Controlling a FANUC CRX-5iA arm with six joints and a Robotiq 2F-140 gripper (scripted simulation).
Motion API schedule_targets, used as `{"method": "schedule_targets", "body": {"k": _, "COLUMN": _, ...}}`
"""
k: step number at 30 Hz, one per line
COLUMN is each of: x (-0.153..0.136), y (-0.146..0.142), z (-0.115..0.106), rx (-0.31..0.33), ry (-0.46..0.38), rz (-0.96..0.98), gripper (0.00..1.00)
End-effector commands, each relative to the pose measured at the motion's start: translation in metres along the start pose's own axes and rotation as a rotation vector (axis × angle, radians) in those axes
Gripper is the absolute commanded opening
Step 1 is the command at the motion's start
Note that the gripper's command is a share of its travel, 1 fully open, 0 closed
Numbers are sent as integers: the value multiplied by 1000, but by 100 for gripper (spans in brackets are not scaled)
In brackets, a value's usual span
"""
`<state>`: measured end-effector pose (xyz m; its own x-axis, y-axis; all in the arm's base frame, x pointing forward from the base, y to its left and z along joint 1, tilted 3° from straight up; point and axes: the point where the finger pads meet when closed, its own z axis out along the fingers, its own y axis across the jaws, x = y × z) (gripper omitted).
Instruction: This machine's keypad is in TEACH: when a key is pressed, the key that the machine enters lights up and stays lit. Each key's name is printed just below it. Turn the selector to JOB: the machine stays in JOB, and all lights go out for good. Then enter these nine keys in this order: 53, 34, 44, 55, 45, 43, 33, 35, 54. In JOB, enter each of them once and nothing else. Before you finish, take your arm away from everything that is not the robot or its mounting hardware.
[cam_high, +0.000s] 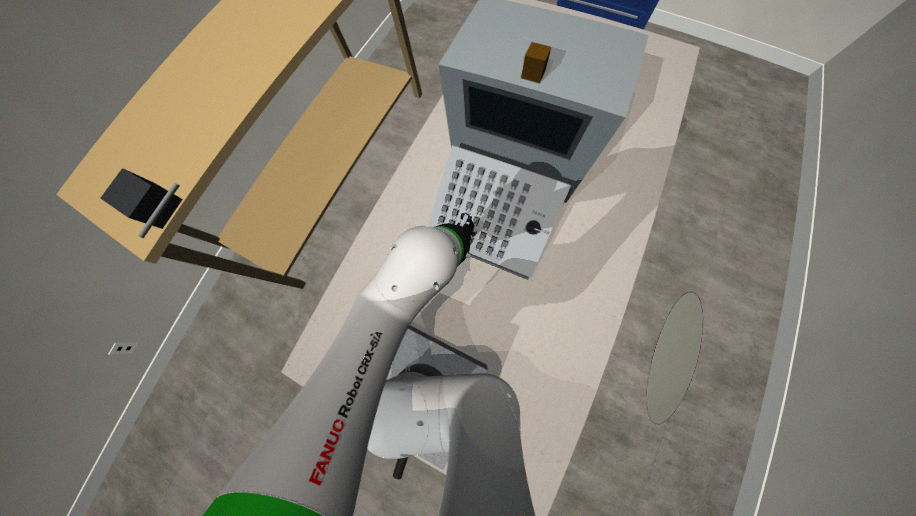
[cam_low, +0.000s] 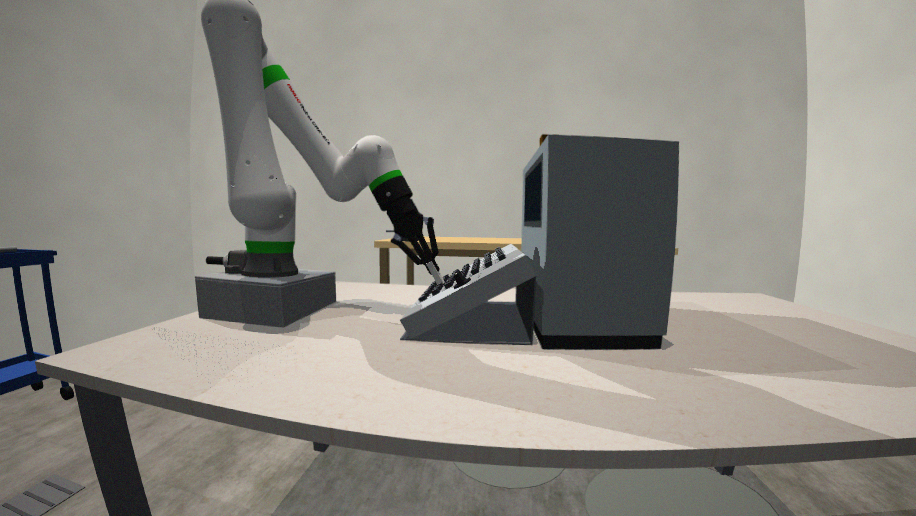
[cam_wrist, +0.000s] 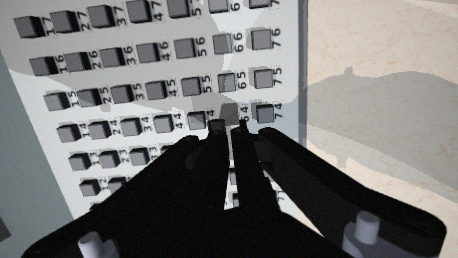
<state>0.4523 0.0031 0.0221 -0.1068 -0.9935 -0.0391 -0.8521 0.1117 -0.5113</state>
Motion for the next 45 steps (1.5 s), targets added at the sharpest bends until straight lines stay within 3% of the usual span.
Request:
{"method": "schedule_targets", "body": {"k": 1, "x": 0, "y": 0, "z": 0, "rx": 0, "ry": 0, "rz": 0, "gripper": 0}}
{"method": "schedule_targets", "body": {"k": 21, "x": 0, "y": 0, "z": -3, "rx": 0, "ry": 0, "rz": 0, "gripper": 0}}
{"method": "schedule_targets", "body": {"k": 45, "x": 0, "y": 0, "z": -36, "rx": 0, "ry": 0, "rz": 0, "gripper": 0}}
